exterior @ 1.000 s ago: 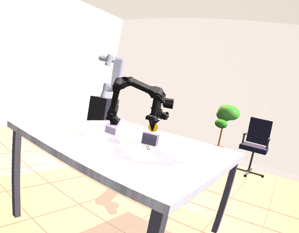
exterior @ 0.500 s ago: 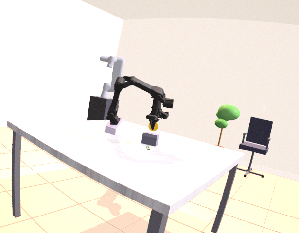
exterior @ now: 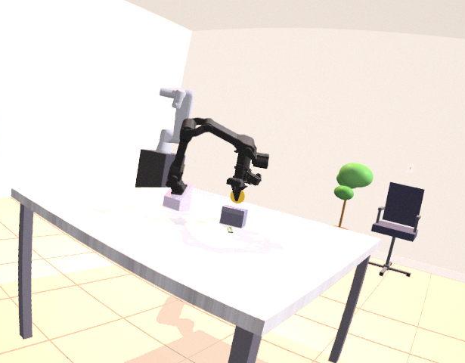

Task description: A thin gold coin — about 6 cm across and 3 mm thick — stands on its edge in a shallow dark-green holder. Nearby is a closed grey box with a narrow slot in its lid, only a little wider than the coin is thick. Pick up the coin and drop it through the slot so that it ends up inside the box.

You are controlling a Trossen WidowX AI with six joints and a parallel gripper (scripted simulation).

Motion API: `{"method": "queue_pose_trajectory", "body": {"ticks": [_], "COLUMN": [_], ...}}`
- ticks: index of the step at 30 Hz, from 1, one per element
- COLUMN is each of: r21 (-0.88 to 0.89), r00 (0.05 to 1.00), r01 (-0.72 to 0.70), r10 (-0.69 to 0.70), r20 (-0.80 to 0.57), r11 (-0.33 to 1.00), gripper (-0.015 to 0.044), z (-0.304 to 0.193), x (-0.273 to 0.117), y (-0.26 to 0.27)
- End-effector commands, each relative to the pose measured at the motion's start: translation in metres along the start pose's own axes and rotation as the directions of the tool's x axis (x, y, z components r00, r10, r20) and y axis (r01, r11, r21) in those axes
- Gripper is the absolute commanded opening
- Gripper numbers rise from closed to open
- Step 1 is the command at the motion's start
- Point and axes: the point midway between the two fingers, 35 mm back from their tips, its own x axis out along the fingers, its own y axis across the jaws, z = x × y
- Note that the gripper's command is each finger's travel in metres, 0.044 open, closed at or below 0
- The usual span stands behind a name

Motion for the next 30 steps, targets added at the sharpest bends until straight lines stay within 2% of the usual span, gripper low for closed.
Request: {"method": "queue_pose_trajectory", "body": {"ticks": [1,30], "r21": [0.002,0.005], "r00": [1.0,1.0], "r01": [-0.001,0.001], "r10": [0.001,-0.001], "r20": [0.002,0.001], "r11": [1.0,1.0], "gripper": [0.0,0.0], "z": [0.0009,-0.0018], "x": [-0.0004,0.0002], "y": [-0.0018,0.0026]}}
